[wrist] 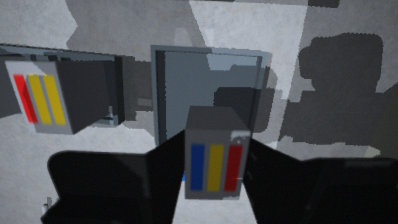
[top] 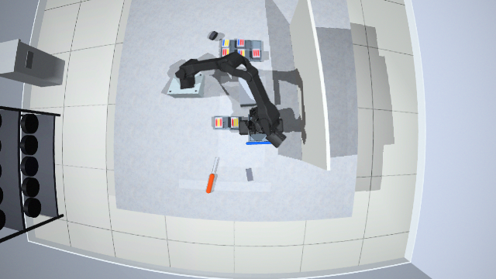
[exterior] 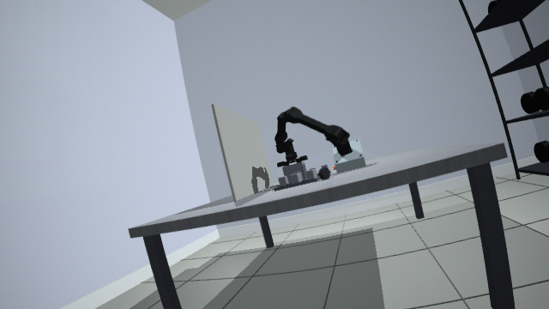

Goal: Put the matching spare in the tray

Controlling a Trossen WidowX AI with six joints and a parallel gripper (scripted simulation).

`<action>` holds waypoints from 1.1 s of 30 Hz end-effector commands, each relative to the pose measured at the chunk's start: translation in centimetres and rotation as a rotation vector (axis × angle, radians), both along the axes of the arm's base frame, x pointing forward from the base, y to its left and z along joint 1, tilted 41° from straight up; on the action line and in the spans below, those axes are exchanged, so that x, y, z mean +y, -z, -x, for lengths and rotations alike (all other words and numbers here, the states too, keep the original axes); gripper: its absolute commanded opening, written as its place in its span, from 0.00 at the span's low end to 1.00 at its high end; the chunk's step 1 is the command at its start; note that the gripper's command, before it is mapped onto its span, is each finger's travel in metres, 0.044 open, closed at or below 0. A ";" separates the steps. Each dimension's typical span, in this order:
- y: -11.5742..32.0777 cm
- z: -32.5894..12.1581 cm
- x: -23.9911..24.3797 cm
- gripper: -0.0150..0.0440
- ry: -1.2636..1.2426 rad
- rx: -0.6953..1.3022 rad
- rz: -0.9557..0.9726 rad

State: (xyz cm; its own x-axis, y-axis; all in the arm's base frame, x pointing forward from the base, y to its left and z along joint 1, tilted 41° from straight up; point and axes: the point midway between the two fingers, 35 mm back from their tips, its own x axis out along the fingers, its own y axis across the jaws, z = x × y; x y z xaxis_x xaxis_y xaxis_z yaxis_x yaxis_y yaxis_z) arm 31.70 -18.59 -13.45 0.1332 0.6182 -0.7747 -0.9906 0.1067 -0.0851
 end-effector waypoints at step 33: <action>0.7 0.0 0.7 1.00 0.000 0.000 -0.002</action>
State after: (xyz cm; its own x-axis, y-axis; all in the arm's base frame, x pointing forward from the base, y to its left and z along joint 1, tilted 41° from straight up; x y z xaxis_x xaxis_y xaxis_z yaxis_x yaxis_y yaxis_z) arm 31.63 -17.62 -14.32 0.1322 0.6201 -0.7733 -0.9907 0.1070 -0.0835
